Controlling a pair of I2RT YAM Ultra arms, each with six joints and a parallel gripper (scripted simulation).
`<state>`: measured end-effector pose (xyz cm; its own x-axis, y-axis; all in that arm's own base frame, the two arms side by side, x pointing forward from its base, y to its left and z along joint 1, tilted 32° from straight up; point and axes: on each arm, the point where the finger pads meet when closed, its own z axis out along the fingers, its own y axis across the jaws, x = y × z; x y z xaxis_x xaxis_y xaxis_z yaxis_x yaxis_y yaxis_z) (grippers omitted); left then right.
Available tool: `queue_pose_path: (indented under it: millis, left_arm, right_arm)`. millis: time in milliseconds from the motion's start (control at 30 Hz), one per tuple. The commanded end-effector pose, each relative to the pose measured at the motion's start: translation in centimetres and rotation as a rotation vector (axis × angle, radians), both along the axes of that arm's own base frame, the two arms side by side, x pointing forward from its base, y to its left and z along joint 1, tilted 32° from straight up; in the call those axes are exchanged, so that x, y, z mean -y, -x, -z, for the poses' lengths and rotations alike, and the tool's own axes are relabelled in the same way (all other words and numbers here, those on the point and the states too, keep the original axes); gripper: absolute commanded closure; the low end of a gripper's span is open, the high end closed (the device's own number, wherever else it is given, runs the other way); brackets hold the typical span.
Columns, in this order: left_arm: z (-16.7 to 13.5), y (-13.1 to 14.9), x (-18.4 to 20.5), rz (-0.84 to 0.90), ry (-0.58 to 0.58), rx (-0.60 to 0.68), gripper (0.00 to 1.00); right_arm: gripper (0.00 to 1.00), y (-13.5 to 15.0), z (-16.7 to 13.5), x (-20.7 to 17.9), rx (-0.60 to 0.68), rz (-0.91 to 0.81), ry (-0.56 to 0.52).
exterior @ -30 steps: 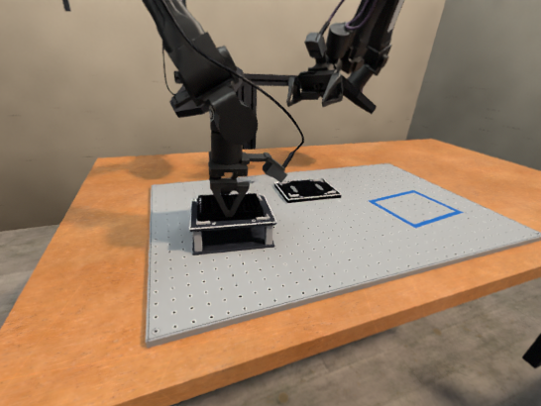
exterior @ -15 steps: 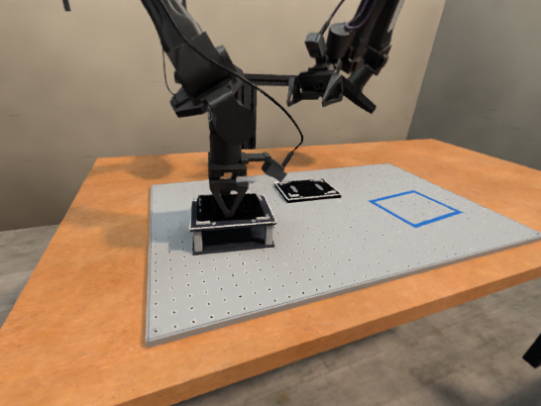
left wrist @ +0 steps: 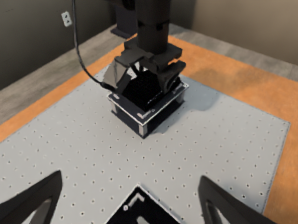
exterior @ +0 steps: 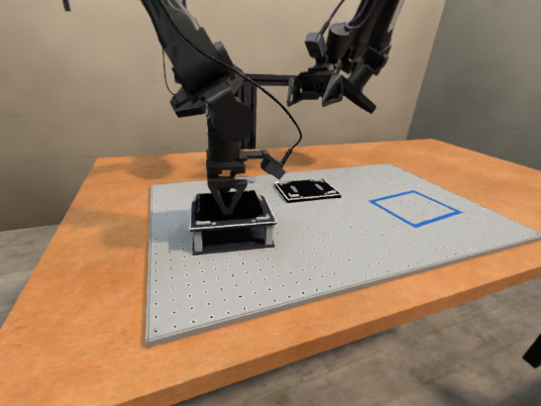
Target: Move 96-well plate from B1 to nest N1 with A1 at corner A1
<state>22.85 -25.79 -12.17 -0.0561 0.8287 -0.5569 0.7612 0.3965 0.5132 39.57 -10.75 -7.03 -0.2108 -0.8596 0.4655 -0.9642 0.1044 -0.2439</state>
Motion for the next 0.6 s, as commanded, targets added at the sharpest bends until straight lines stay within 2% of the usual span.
queue_pose_path:
  millis: [0, 567]
  left_arm:
    - [-0.1, 0.1, 0.4, 0.008, 0.011, 0.005, 0.00]
    - [-0.1, 0.1, 0.4, 0.008, 0.011, 0.005, 0.00]
  right_arm:
    - [0.21, 0.3, -0.7, -1.0, -0.002, -0.015, -0.018]
    - [0.21, 0.3, -0.7, -1.8, 0.008, -0.019, -0.050]
